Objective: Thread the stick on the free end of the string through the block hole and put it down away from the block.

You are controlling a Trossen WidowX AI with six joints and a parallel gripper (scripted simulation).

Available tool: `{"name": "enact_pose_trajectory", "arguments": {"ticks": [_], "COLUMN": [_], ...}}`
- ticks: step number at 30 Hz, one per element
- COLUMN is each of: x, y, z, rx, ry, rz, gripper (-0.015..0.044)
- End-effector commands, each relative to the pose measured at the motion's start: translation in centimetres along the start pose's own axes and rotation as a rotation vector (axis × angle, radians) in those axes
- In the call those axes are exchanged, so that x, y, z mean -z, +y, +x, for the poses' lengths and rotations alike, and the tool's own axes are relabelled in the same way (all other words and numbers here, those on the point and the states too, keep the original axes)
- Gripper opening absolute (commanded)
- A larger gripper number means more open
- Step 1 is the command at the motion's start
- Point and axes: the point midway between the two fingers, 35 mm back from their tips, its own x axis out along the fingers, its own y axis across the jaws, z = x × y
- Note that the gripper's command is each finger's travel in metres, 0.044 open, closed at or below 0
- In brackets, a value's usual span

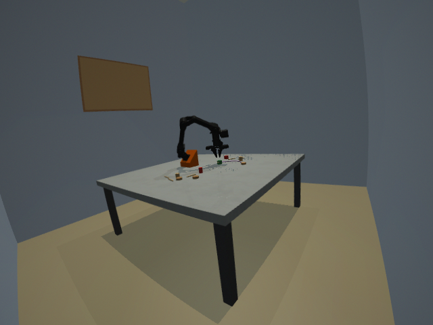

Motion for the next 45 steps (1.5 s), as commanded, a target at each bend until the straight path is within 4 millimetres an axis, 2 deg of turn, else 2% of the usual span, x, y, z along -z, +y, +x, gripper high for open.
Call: {"name": "enact_pose_trajectory", "arguments": {"ticks": [1,25,39,43,45], "x": [0.1,0.3,0.3,0.2,0.2], "y": [0.2,0.6,0.6,0.5,0.5], "z": [1.0,4.9,5.0,4.8,4.8], "rx": [-0.008,-0.009,-0.009,-0.008,-0.008], "ry": [0.007,0.010,0.011,0.006,0.006], "rz": [-0.007,-0.006,-0.006,-0.001,-0.001], "gripper": [0.0121,0.0121,0.0121,0.0016,0.0000]}}
